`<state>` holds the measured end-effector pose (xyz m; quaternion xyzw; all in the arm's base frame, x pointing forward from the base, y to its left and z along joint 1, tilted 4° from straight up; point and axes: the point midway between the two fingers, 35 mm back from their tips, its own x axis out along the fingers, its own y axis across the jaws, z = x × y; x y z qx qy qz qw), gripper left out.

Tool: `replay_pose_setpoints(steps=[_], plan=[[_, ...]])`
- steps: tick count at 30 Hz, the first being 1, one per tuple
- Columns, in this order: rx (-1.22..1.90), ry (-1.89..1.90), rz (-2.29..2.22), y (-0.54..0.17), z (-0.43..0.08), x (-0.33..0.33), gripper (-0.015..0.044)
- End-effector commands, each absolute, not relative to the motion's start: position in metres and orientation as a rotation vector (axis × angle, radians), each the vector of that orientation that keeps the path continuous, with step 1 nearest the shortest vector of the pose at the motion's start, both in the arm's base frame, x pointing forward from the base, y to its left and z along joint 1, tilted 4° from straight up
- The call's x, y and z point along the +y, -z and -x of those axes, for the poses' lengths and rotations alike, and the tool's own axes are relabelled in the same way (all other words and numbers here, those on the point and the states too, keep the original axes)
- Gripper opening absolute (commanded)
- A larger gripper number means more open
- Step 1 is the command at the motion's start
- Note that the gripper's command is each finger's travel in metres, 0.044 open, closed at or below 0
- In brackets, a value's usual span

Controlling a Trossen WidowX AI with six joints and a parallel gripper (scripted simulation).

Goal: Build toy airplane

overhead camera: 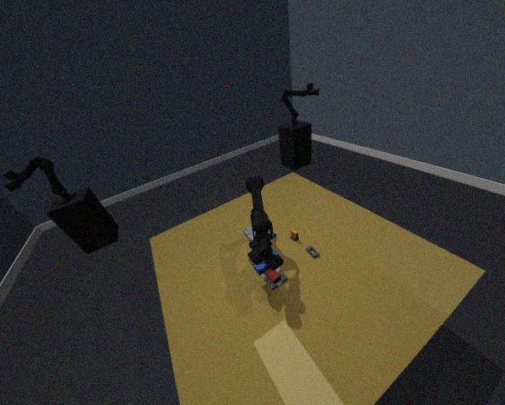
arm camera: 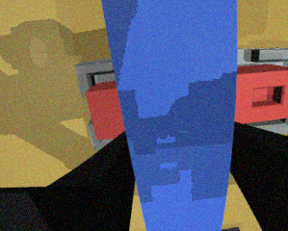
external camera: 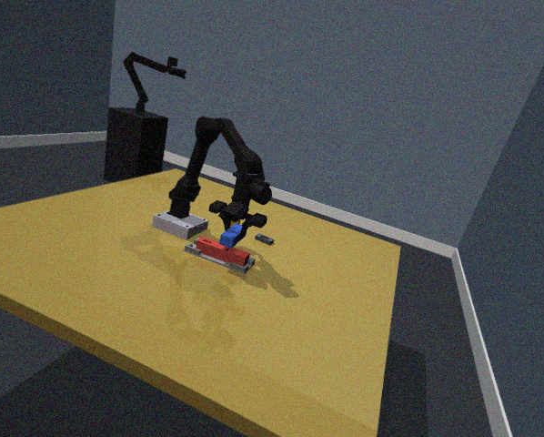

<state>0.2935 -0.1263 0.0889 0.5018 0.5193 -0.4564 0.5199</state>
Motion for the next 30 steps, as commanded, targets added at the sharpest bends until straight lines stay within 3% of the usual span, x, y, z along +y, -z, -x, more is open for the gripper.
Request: replay_pose_setpoints(steps=[1, 30], plan=[[1.259, 1.101, -1.212, -0.078, -0.292, -0.124, 0.0196], [1.259, 1.101, -1.212, -0.06, -0.292, -0.122, 0.0196]])
